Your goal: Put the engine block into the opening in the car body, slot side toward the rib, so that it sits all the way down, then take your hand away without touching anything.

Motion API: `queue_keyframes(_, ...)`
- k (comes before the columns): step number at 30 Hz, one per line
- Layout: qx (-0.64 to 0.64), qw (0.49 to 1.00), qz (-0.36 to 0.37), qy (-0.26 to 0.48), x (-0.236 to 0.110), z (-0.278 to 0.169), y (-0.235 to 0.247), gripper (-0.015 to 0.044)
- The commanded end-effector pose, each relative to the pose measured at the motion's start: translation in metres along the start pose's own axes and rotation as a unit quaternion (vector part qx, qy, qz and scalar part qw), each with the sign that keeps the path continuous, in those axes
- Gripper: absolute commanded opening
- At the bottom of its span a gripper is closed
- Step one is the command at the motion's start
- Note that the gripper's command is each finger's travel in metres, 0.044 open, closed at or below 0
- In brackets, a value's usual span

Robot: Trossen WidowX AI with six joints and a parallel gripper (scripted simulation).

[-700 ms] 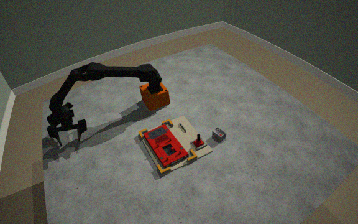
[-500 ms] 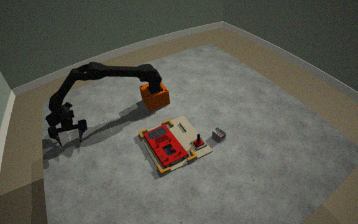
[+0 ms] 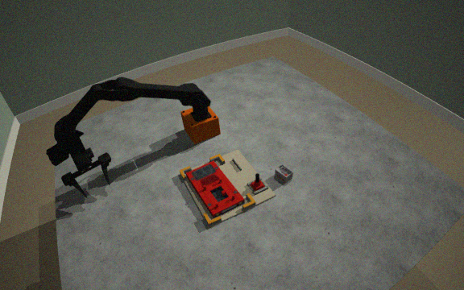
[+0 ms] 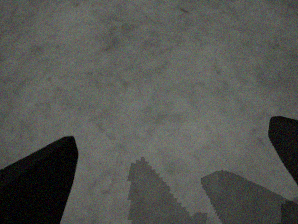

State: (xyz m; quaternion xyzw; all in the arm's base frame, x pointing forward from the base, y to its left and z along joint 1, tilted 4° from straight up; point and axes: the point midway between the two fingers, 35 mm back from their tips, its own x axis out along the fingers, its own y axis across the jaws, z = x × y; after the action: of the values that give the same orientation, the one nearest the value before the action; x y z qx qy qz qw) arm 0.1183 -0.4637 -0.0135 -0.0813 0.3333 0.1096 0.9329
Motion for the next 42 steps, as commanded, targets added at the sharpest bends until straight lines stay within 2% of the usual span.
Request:
queue_keyframes(1, 0.007, 0.998, 0.021, 0.065, -0.002, 0.007, -0.003, 0.0440)
queue_keyframes(11, 0.022, 0.972, 0.044, 0.231, -0.014, 0.023, -0.009, 0.0440)
queue_keyframes(21, 0.034, 0.921, 0.020, 0.387, -0.039, 0.047, -0.018, 0.0440)
queue_keyframes(29, 0.034, 0.917, 0.017, 0.397, -0.039, 0.052, -0.019, 0.0440)
queue_keyframes(36, 0.019, 0.915, 0.021, 0.403, 0.032, 0.131, 0.003, 0.0440)
queue_keyframes(42, 0.018, 0.915, 0.021, 0.402, 0.100, 0.202, 0.050, 0.0440)
